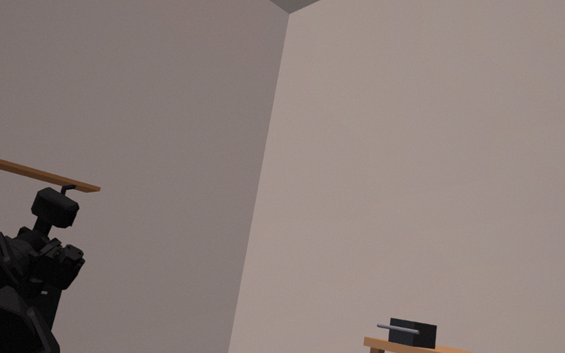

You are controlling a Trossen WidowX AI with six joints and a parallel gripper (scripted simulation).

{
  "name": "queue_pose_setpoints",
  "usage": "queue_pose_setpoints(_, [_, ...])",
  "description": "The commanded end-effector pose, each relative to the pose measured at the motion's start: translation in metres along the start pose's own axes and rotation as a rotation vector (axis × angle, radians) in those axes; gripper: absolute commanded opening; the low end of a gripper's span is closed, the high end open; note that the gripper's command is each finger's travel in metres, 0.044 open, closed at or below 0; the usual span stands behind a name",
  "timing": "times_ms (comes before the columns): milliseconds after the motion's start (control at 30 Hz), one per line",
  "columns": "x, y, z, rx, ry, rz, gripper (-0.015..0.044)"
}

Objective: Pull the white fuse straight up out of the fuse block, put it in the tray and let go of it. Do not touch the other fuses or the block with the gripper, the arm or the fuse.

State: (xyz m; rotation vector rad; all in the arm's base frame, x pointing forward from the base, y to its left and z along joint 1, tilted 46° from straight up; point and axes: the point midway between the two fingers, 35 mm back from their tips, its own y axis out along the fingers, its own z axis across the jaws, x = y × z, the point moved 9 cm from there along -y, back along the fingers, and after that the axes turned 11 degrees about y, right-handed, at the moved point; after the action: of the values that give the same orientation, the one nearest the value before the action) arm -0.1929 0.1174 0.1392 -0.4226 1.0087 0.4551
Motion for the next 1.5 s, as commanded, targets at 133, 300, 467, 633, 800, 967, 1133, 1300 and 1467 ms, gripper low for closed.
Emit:
queue_pose_setpoints(133, [0.017, 0.029, 0.025, 0.085, -0.293, -0.205, 0.0269])
queue_pose_setpoints(300, [0.048, 0.059, 0.072, 0.097, -0.668, -0.544, 0.0138])
queue_pose_setpoints(467, [0.076, 0.069, 0.115, 0.011, -0.902, -0.823, 0.0065])
queue_pose_setpoints(633, [0.104, 0.067, 0.157, -0.151, -1.069, -1.07, 0.0065])
queue_pose_setpoints(800, [0.131, 0.052, 0.198, -0.371, -1.196, -1.27, 0.0065])
queue_pose_setpoints(967, [0.157, 0.029, 0.236, -0.676, -1.251, -1.423, 0.0065])
queue_pose_setpoints(1133, [0.18, -0.007, 0.267, -0.996, -1.242, -1.502, 0.0065])
queue_pose_setpoints(1300, [0.2, -0.052, 0.294, -1.383, -1.17, -1.465, 0.0065])
queue_pose_setpoints(1467, [0.216, -0.103, 0.313, -1.683, -1.036, -1.353, 0.0065])
